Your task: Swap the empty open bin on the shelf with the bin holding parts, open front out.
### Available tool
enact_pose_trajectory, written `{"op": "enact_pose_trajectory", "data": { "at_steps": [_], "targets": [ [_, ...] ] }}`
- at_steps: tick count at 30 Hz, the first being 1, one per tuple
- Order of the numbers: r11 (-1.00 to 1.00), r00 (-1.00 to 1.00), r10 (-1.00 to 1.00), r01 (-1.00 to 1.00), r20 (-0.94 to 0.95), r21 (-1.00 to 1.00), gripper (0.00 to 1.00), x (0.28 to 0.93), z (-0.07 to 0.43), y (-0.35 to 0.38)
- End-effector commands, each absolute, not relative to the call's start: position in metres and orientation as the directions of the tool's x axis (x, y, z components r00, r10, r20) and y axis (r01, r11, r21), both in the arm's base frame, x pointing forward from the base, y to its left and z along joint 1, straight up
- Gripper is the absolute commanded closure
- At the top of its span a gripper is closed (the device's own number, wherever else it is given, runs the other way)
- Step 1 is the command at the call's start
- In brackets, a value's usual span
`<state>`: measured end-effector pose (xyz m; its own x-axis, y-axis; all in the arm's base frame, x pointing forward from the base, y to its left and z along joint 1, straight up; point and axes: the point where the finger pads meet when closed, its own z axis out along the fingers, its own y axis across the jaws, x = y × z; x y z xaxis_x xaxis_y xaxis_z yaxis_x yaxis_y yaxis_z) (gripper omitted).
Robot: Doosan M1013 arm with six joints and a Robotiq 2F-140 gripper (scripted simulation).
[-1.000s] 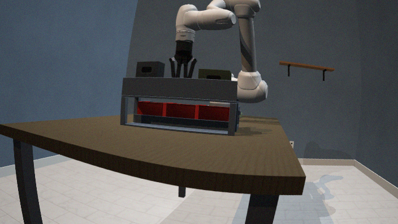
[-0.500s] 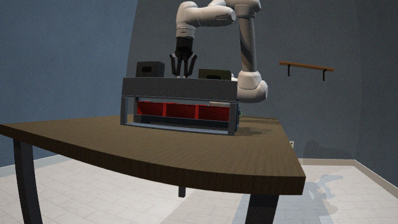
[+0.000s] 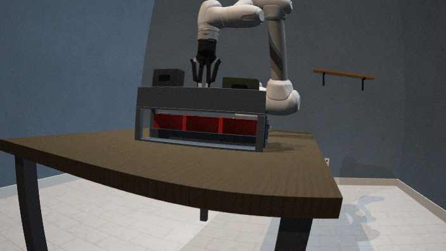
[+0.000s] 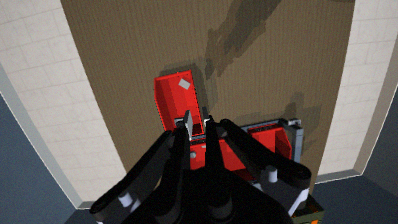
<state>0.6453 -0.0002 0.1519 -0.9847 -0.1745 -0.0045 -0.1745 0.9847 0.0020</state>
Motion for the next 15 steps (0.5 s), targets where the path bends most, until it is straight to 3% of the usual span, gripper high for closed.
{"op": "enact_pose_trajectory", "data": {
  "at_steps": [1,10,11,15],
  "targets": [
    [0.985,-0.985,-0.174,-0.174,-0.005,0.002,0.76,0.6453,0.1526,-0.0002],
    [0.985,-0.985,-0.174,-0.174,-0.005,0.002,0.76,0.6453,0.1532,-0.0002],
    [0.985,-0.985,-0.174,-0.174,-0.005,0.002,0.90,0.6453,0.1532,-0.0002],
    [0.985,-0.985,-0.174,-0.174,-0.005,0.002,0.90,0.6453,0.1532,-0.0002]
  ]
}}
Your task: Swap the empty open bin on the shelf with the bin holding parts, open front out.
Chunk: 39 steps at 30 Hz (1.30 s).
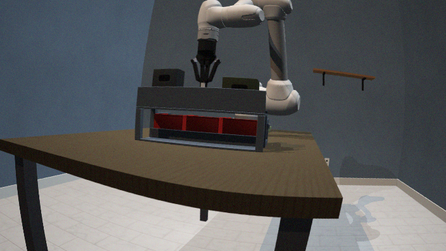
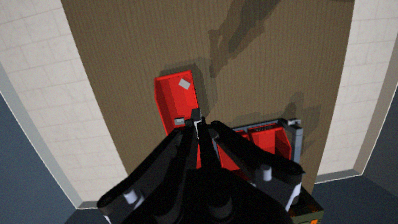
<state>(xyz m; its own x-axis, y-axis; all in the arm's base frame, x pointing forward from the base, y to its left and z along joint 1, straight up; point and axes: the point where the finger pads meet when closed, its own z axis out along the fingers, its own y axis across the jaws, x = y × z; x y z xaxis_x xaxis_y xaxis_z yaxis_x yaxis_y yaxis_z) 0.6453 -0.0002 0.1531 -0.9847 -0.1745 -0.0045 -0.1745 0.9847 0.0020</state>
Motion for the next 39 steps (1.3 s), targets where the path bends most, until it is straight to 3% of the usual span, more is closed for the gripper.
{"op": "enact_pose_trajectory", "data": {
  "at_steps": [1,21,34,36,39],
  "targets": [
    [0.985,-0.985,-0.174,-0.174,-0.005,0.002,0.90,0.645,0.153,0.000],
    [0.989,-0.989,-0.147,-0.147,-0.005,0.002,0.90,0.648,0.153,0.001],
    [0.882,-0.882,0.471,0.470,-0.001,0.018,0.90,0.719,0.140,0.058],
    [0.882,-0.882,0.471,0.470,-0.001,0.018,0.90,0.719,0.140,0.058],
    [0.759,-0.760,0.650,0.650,0.004,0.027,0.90,0.738,0.135,0.077]
  ]
}}
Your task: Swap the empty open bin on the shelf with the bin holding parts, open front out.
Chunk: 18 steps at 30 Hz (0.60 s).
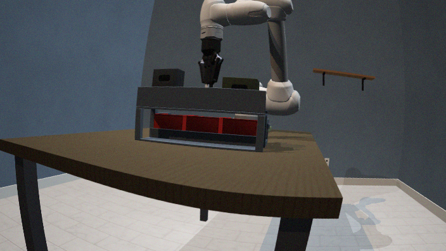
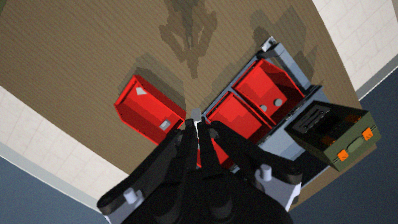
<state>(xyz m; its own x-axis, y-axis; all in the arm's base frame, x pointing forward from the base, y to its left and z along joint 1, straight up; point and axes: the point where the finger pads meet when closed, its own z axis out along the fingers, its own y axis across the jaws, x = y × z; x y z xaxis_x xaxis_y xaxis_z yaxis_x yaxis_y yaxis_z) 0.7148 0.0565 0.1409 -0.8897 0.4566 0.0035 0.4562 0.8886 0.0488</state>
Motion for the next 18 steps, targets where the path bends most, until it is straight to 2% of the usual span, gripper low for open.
{"op": "enact_pose_trajectory", "data": {
  "at_steps": [1,12,14,15,18],
  "targets": [
    [0.729,-0.730,0.684,0.683,0.006,0.029,0.90,0.743,0.134,0.082],
    [0.293,-0.293,0.956,0.956,0.014,0.019,0.90,0.764,0.127,0.106],
    [0.293,-0.293,0.956,0.956,0.014,0.019,0.90,0.764,0.127,0.106],
    [0.175,-0.175,0.985,0.985,0.002,0.005,0.38,0.764,0.127,0.106],
    [0.175,-0.175,0.985,0.985,0.002,0.005,0.38,0.764,0.127,0.106]
  ]
}}
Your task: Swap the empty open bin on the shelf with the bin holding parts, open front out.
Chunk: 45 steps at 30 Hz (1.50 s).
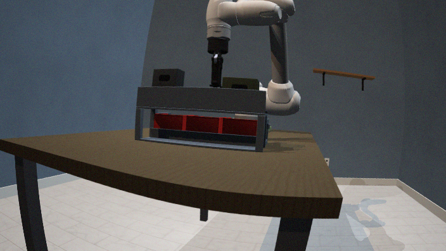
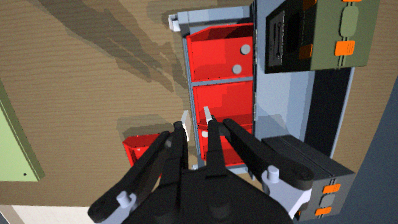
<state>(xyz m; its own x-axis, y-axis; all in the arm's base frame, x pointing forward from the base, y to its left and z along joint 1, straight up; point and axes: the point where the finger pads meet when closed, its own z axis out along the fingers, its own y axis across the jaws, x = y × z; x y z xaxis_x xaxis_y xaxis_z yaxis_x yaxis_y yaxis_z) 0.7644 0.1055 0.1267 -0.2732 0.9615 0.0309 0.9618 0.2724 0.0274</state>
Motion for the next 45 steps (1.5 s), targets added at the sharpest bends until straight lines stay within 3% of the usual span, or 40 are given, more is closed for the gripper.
{"op": "enact_pose_trajectory", "data": {
  "at_steps": [1,45],
  "targets": [
    [0.175,-0.175,0.985,0.985,0.002,0.005,0.38,0.7644,0.1267,0.1055],
    [0.175,-0.175,0.985,0.985,0.002,0.005,0.38,0.7645,0.1197,0.1056]
  ]
}}
